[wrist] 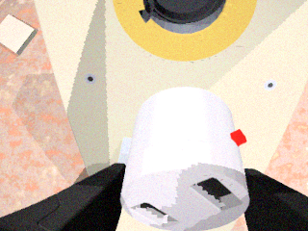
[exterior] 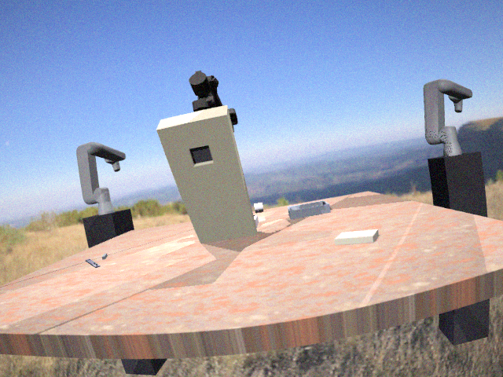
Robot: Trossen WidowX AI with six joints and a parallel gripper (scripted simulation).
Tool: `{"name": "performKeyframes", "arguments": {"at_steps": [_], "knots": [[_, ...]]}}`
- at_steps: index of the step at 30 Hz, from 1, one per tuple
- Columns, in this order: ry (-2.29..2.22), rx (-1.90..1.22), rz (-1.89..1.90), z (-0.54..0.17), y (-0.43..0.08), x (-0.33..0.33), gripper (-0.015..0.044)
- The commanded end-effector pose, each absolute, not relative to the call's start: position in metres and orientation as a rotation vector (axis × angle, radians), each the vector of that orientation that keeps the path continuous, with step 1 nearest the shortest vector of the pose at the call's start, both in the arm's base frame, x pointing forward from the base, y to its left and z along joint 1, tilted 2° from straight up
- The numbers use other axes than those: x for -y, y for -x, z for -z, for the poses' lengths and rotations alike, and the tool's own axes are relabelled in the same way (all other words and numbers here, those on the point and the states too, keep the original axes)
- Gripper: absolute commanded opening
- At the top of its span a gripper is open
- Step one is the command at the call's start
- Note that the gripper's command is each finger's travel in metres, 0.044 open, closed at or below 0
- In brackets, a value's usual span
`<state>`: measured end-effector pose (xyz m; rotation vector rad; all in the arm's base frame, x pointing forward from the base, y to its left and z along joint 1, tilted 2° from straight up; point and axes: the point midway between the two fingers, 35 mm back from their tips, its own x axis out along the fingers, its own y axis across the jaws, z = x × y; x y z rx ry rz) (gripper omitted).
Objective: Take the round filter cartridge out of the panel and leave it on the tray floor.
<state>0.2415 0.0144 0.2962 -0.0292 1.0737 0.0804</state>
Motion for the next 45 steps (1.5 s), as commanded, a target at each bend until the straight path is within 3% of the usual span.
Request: {"name": "performKeyframes", "arguments": {"at_steps": [1,33,45], "knots": [[0.030,-1.063,-0.087,-0.315,-0.232,-0.014,0.0000],[0.023,-1.064,-0.091,-0.308,-0.228,-0.101,0.0000],[0.184,-1.063,-0.372,-0.297,-0.208,-0.141,0.0000]]}}
